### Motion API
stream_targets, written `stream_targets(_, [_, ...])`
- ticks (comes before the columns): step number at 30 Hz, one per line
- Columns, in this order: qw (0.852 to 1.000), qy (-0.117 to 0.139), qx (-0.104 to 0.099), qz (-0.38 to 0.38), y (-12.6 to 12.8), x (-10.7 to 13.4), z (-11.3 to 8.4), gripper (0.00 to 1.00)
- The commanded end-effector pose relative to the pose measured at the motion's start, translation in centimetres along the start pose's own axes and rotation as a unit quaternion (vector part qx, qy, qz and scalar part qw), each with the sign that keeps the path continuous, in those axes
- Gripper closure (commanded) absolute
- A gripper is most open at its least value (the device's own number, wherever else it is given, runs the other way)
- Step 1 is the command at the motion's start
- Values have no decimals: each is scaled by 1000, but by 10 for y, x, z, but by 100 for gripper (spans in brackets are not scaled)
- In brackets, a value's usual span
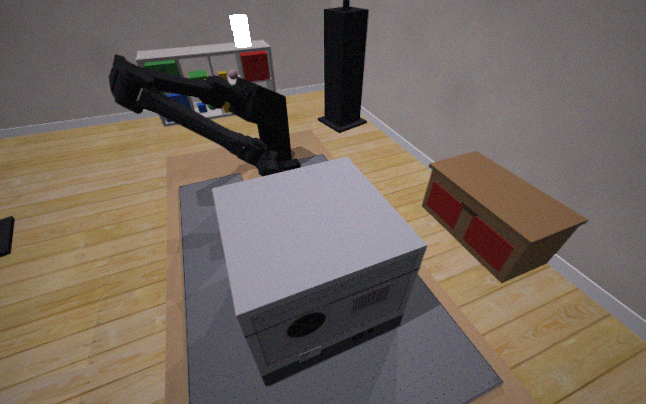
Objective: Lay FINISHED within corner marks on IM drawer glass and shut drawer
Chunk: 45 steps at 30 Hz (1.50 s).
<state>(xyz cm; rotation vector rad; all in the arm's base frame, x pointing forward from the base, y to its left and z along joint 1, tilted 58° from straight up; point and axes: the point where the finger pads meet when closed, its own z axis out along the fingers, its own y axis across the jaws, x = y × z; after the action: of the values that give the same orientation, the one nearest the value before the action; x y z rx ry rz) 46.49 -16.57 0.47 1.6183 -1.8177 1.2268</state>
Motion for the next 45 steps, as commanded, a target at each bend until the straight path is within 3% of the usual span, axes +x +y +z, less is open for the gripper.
stream_targets(1, [1000,-1,8,-9,-7,3,-9,20])
stream_targets(7, [1000,0,-7,-14,-4,0,6,20])
stream_targets(16, [1000,-1,-6,-14,-12,-1,10,20])
stream_targets(17, [1000,-2,5,-11,-21,1,2,20])
stream_targets(21, [1000,-1,-6,-14,-18,-1,13,20])
stream_targets(30, [1000,-1,-6,-14,-29,0,19,20])
stream_targets(33, [1000,-2,-4,-16,-31,-3,18,20])
stream_targets(34, [1000,-4,8,-16,-40,-5,9,20])
stream_targets(40, [1000,-1,-7,-14,-38,-1,25,20])
stream_targets(45, [1000,-3,0,-16,-47,-4,23,20])
